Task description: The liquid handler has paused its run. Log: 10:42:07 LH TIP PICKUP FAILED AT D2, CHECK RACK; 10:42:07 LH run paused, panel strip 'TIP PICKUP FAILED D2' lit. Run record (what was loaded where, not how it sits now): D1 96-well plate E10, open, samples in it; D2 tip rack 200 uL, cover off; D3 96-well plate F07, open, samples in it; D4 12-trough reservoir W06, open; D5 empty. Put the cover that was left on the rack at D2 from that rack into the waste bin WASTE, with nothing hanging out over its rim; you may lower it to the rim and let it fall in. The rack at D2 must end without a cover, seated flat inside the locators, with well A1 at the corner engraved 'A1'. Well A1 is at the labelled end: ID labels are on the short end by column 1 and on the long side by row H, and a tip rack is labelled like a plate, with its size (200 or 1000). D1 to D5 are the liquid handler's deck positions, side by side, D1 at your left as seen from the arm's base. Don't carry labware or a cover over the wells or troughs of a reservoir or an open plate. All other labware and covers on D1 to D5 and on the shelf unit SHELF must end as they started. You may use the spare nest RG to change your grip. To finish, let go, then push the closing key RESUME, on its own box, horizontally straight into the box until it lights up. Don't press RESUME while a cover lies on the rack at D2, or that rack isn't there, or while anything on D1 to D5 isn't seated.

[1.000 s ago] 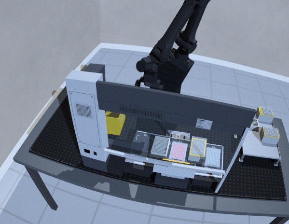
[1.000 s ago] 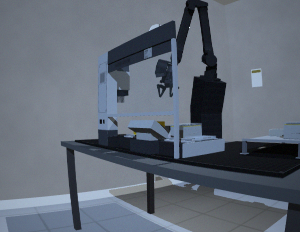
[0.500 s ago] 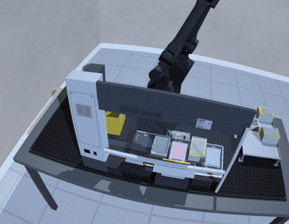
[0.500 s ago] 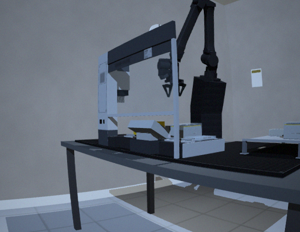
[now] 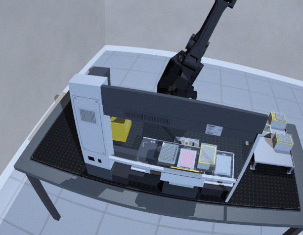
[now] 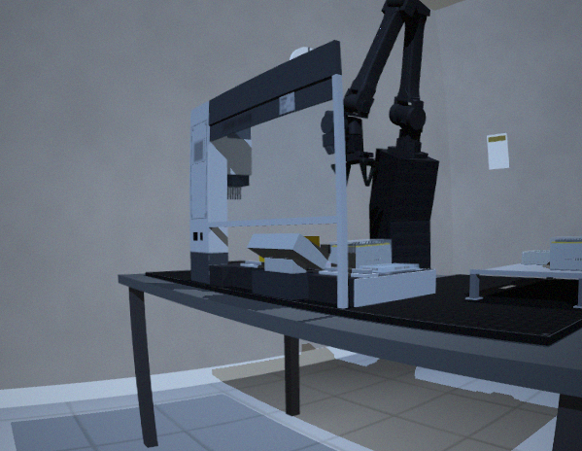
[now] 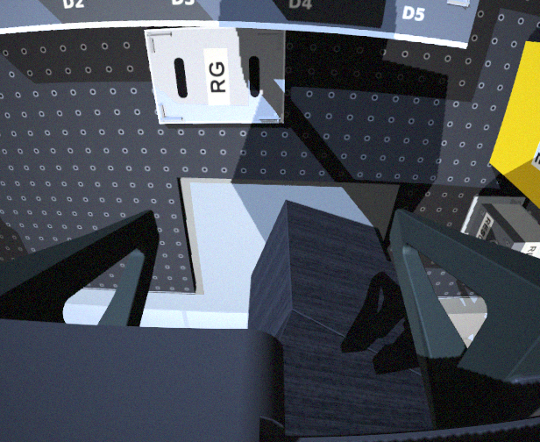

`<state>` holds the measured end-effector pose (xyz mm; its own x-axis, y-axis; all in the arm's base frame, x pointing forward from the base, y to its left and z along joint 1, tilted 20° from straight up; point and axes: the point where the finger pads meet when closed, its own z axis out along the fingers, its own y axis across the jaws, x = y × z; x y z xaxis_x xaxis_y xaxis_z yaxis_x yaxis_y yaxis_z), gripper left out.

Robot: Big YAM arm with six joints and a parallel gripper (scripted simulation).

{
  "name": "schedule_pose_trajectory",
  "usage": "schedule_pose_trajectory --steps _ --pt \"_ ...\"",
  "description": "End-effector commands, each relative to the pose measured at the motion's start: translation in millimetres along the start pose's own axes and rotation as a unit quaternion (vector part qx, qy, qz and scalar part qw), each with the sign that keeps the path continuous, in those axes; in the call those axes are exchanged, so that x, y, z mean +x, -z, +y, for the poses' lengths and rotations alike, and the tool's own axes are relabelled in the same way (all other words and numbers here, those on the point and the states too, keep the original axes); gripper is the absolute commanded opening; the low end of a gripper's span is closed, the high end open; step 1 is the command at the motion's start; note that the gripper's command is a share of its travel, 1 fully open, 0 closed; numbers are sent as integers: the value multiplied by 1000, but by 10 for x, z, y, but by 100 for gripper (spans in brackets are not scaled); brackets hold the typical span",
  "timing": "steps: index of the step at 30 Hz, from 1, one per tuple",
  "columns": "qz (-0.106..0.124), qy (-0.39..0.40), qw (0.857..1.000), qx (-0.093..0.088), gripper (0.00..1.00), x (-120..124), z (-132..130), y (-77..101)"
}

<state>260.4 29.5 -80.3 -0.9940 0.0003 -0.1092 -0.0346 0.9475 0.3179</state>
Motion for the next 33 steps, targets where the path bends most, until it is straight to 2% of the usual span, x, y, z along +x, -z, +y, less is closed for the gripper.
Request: schedule_pose_trajectory --steps 1,10,12,13,16,18,19,22,25,27,29,33 --pt "-13 -15 1000 2 100 -51 182 18" --pt "-13 -15 1000 0 100 10 634 5" --pt "-13 -15 1000 0 100 10 634 5" --pt "-19 -14 1000 -2 100 -47 700 17" --pt "-17 -15 1000 -2 100 -13 848 12" --pt "-16 -15 1000 -2 100 -13 847 12" --pt "-3 -27 1000 1 100 62 810 -102" --pt "-2 -27 1000 2 100 80 805 -230" --pt "-3 -35 999 2 100 69 769 -219" --pt "-24 -21 999 -6 100 -105 984 -149" --pt "-24 -21 999 -6 100 -105 984 -149" --pt "-15 -24 1000 -4 100 -62 1180 -148"
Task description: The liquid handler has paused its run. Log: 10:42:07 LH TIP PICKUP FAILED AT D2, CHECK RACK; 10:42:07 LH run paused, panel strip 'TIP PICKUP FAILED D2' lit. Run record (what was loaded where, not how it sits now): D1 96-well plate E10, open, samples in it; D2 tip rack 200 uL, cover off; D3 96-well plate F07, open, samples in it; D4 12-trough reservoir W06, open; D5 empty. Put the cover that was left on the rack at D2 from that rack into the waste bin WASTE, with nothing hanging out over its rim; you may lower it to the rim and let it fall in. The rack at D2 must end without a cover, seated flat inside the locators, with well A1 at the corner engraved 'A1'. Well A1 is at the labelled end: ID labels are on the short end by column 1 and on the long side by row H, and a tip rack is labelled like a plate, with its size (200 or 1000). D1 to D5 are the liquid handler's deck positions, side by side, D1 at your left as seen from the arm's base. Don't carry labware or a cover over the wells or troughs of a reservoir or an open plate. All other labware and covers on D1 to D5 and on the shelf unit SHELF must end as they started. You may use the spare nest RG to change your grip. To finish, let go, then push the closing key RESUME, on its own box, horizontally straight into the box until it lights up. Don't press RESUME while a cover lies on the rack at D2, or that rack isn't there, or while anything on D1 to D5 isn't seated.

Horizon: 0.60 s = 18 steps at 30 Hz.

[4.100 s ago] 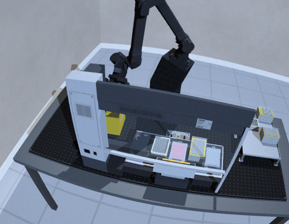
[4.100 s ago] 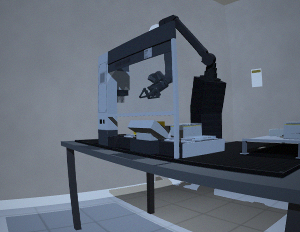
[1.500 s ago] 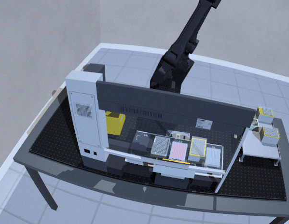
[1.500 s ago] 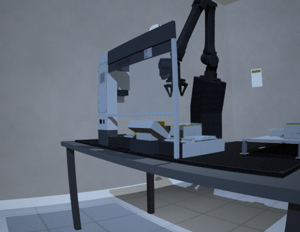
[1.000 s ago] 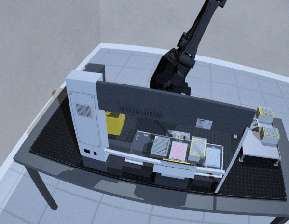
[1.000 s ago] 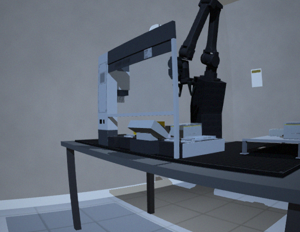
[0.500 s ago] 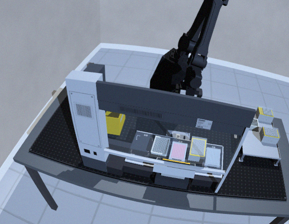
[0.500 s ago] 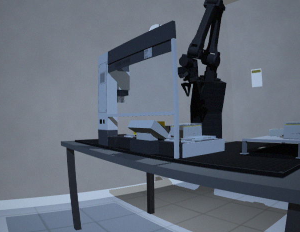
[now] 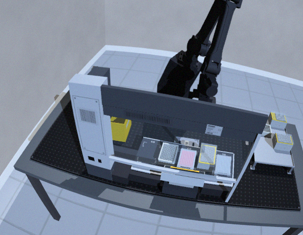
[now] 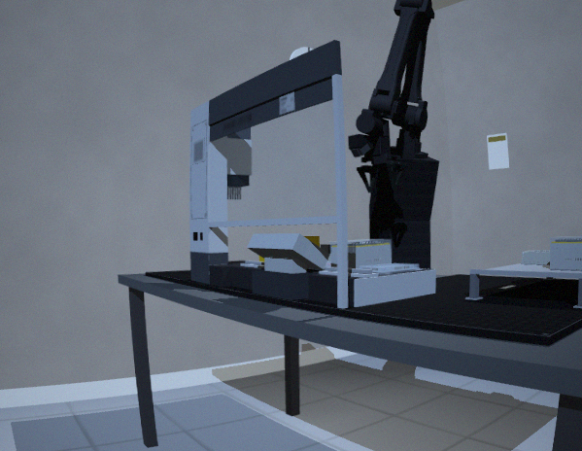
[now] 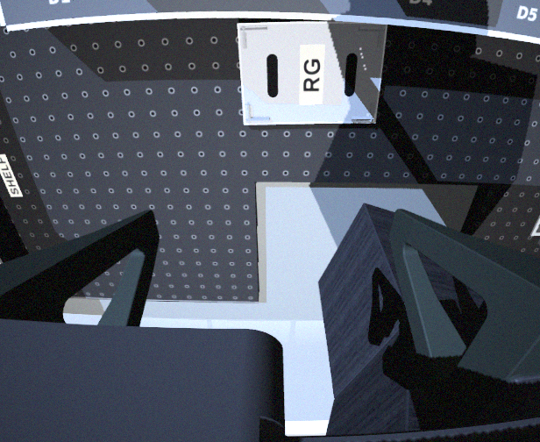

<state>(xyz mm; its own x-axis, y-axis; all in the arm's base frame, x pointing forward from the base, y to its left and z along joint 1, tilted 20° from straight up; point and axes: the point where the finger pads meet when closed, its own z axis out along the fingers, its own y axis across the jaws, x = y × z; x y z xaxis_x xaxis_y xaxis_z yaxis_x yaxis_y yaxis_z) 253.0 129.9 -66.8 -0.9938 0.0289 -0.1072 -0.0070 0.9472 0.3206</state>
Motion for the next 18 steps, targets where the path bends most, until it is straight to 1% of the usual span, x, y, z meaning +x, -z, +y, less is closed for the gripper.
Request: schedule_pose_trajectory --steps 1,4,6,7,8,10,11,13,14,18 --pt "-11 -10 1000 -4 100 -117 239 39" --pt "-11 -10 1000 -5 100 -116 397 42" --pt "1 -13 1000 1 100 -48 345 -19" --pt "8 -21 1000 6 100 36 265 -30" --pt "7 -28 1000 7 100 30 220 -23" --pt "5 -27 1000 5 100 0 241 -17" --pt "-6 -11 1000 -3 100 -93 430 15" --pt "-6 -11 1000 -3 100 -93 430 15" --pt "-12 -10 1000 -6 100 -116 503 44" --pt "-11 -10 1000 -7 100 -114 712 47"
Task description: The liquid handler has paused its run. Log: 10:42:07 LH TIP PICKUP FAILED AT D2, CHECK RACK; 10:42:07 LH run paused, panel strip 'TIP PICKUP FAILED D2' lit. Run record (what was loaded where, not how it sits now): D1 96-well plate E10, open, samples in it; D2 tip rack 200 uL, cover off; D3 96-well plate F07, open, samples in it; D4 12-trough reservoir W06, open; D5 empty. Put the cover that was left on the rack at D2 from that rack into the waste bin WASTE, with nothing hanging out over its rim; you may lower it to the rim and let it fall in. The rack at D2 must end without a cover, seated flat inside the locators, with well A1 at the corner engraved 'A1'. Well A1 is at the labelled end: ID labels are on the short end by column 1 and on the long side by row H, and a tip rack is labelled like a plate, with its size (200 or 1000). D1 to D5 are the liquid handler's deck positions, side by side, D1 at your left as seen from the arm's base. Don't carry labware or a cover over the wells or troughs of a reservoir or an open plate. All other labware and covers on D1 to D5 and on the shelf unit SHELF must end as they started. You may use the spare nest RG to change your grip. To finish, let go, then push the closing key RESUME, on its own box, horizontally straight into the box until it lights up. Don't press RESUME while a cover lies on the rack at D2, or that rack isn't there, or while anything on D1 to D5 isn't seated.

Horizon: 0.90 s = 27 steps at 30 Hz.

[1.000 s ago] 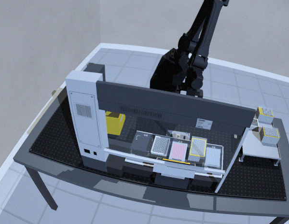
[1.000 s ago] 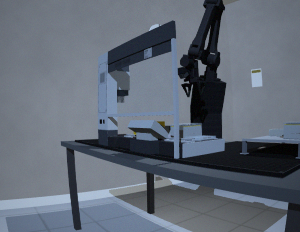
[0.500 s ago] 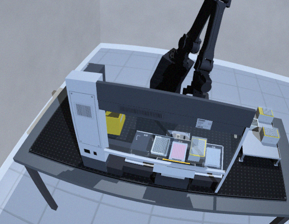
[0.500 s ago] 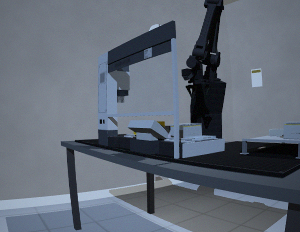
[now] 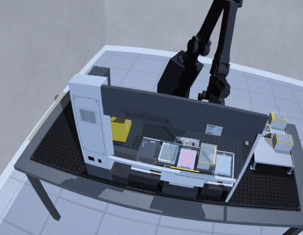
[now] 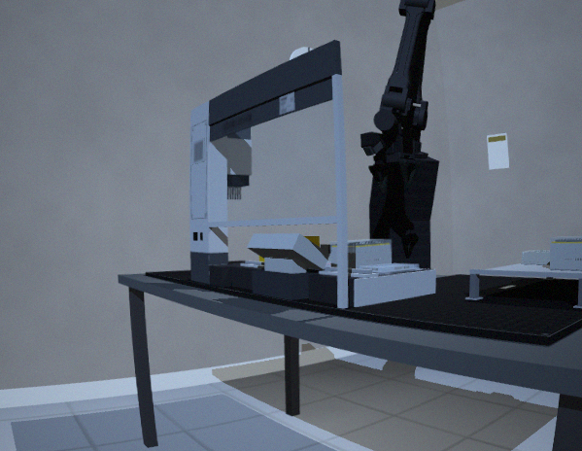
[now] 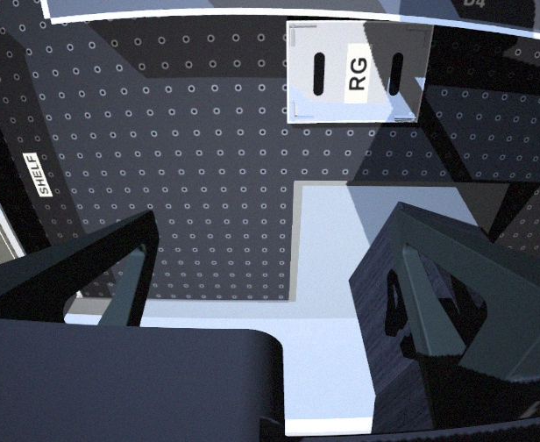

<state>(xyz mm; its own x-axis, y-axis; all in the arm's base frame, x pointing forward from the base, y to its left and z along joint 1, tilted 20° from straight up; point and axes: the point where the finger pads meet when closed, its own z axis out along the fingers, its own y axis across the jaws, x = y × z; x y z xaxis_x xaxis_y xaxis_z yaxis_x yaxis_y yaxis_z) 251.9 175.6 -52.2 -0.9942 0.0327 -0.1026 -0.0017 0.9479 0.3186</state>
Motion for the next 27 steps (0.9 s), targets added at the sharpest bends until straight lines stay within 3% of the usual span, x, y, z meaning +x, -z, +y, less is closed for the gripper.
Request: schedule_pose_trajectory --steps 1,6,7,12,13,27 --pt "-9 -9 1000 -6 100 -104 268 33" --pt "-7 -9 1000 -5 100 -96 418 26" --pt "-1 -21 1000 3 100 -22 281 10" --pt "0 -24 1000 3 100 -16 259 10" --pt "-4 -22 1000 -1 100 -168 331 0" --pt "-5 -12 1000 -3 100 -893 319 10"
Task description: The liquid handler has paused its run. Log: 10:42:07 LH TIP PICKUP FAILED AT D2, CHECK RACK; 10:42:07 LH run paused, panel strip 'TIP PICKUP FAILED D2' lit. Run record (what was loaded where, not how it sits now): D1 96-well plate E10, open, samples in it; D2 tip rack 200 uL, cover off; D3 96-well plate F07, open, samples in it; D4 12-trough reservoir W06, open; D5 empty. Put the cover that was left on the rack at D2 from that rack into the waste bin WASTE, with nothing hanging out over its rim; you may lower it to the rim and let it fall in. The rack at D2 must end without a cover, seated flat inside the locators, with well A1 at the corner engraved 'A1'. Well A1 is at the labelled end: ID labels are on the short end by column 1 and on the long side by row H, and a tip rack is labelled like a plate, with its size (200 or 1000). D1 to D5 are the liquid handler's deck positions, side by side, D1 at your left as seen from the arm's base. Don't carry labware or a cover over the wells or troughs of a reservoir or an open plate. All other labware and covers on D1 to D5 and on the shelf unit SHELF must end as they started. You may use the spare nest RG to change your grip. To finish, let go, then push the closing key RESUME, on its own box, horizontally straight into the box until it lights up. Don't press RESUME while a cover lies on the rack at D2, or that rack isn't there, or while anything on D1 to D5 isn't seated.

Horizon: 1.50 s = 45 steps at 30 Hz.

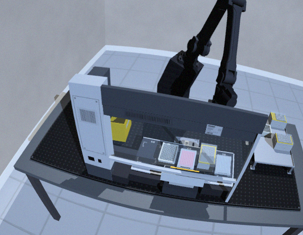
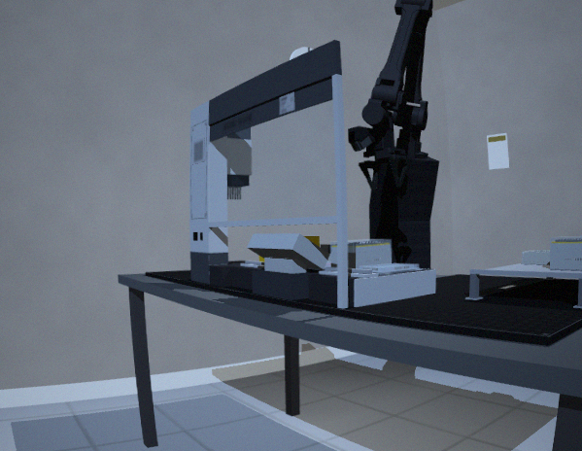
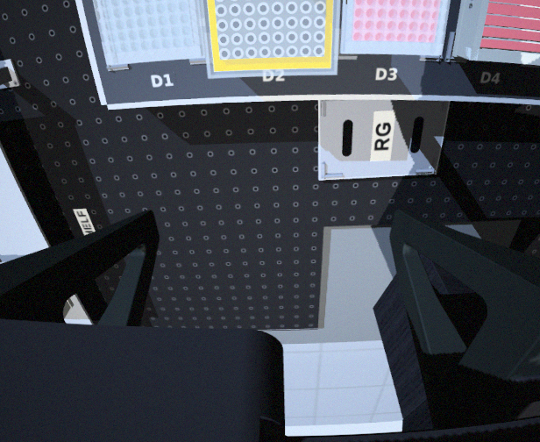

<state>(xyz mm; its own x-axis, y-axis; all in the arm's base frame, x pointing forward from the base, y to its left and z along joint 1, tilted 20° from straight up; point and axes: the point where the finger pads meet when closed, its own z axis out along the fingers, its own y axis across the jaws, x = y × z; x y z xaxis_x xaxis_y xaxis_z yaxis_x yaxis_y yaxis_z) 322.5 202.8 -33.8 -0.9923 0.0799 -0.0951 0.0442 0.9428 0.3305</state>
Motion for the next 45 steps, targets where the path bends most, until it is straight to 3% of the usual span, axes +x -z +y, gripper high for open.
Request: schedule_pose_trajectory --steps 1,17,22,24,26,28,37,38,45 --pt "-1 12 1000 1 100 -181 13 -3" --pt "-3 12 1000 1 100 -956 32 4" --pt "-4 12 1000 1 100 -1087 34 5" --pt "-3 15 1000 1 100 -1073 57 -2" --pt "6 16 1000 5 100 -912 14 -5" --pt "-7 15 1000 -1 100 -1024 84 30" --pt "-7 15 1000 -1 100 -1024 84 30" --pt "4 18 1000 3 100 -955 41 -74" --pt "-1 15 1000 1 100 -973 104 -196"
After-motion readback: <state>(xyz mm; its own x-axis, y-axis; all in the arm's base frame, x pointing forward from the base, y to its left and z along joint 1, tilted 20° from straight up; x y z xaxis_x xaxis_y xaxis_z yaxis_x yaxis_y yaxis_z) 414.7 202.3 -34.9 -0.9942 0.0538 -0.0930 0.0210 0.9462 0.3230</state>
